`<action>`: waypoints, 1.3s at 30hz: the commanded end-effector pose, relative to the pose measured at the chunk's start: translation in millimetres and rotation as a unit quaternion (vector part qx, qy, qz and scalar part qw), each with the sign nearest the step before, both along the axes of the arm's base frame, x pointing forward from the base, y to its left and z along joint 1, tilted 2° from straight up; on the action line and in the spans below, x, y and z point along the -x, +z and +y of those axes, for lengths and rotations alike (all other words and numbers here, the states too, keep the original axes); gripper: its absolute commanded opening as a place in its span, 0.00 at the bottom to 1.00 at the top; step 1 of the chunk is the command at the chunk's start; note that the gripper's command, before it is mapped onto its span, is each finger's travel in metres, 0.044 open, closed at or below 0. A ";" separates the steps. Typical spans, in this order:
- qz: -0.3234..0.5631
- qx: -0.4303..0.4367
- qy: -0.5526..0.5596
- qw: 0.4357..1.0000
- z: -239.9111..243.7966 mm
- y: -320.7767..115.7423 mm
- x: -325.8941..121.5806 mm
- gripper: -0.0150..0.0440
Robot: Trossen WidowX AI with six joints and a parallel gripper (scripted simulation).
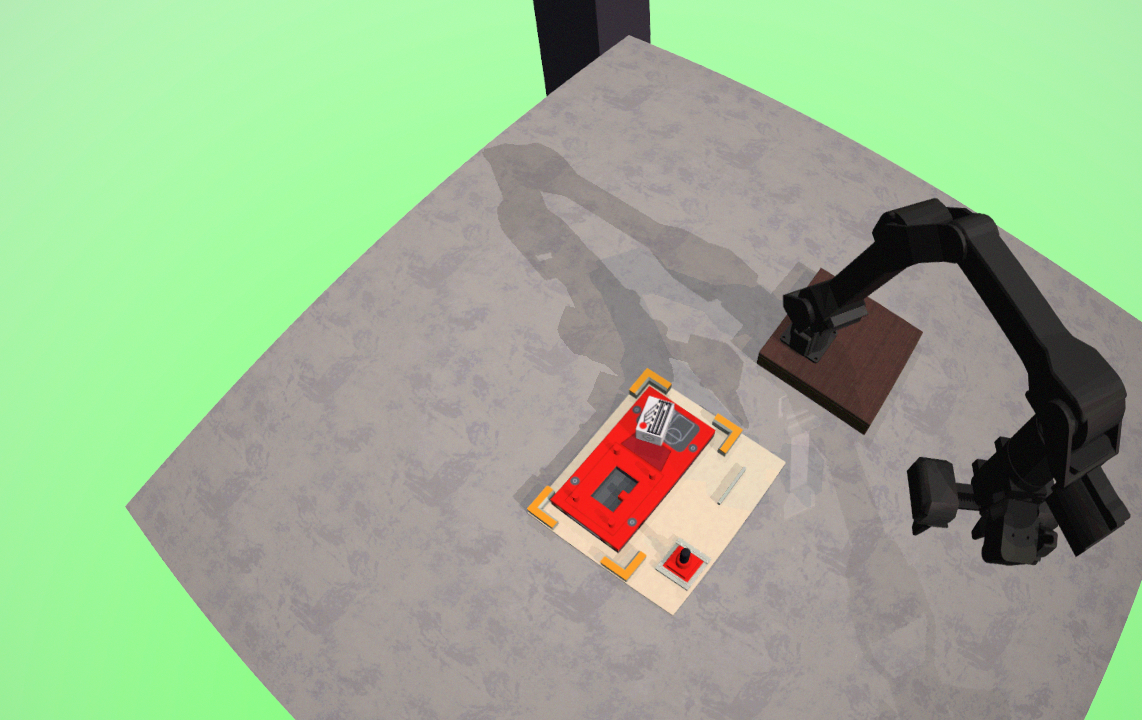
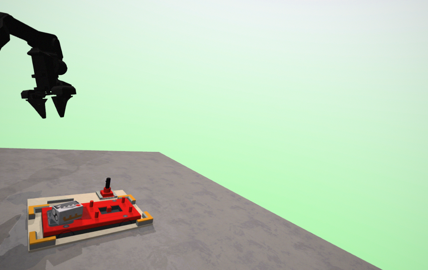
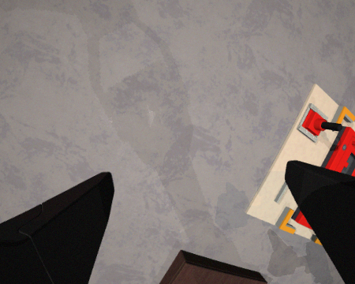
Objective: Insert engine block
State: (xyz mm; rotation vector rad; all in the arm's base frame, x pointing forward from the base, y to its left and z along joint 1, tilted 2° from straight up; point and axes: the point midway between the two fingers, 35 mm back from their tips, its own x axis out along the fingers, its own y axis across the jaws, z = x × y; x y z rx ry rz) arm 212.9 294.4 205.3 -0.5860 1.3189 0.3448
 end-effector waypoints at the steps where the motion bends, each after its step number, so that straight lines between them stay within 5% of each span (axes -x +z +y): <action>1: 0.000 0.000 0.000 1.000 0.0 0.0 0.0 0.98; 19: -0.002 -0.043 -0.277 0.960 -62.2 -10.4 -47.4 1.00; 39: -0.008 -0.081 -0.565 0.821 -145.4 -24.3 -79.2 1.00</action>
